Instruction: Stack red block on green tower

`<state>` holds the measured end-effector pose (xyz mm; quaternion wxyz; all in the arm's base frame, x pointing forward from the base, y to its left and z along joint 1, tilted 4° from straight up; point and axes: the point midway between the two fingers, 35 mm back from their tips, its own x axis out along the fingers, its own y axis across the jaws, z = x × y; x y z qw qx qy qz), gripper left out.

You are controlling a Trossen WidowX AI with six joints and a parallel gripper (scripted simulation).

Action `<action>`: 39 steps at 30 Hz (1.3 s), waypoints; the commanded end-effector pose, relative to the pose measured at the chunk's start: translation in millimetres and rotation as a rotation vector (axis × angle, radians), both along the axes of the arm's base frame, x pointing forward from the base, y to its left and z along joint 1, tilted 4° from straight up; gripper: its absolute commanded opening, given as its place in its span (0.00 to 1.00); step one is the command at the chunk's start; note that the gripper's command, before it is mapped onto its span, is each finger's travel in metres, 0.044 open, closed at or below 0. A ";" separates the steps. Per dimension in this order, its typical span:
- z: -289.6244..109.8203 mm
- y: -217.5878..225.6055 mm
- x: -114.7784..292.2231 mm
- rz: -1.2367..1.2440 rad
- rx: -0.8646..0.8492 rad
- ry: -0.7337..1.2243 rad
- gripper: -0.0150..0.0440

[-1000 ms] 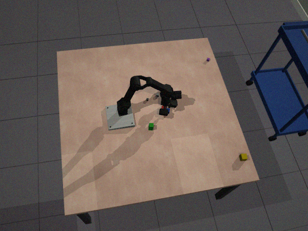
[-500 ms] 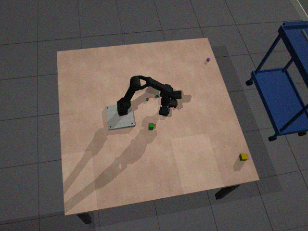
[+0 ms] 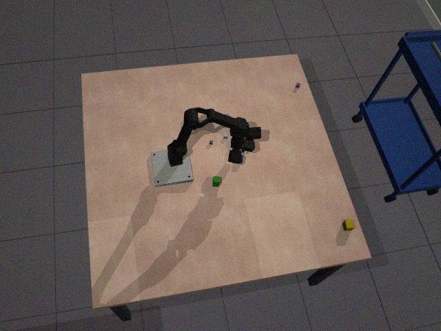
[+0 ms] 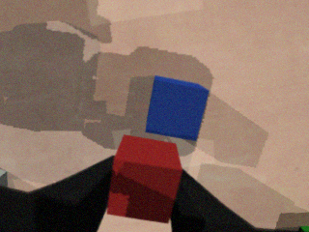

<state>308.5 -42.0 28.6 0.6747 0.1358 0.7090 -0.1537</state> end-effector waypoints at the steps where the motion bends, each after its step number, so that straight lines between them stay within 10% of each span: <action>1: 22.0 0.6 2.3 -0.005 0.004 -0.010 0.25; 39: 95.3 -67.3 -42.8 -0.005 -0.003 -0.009 0.25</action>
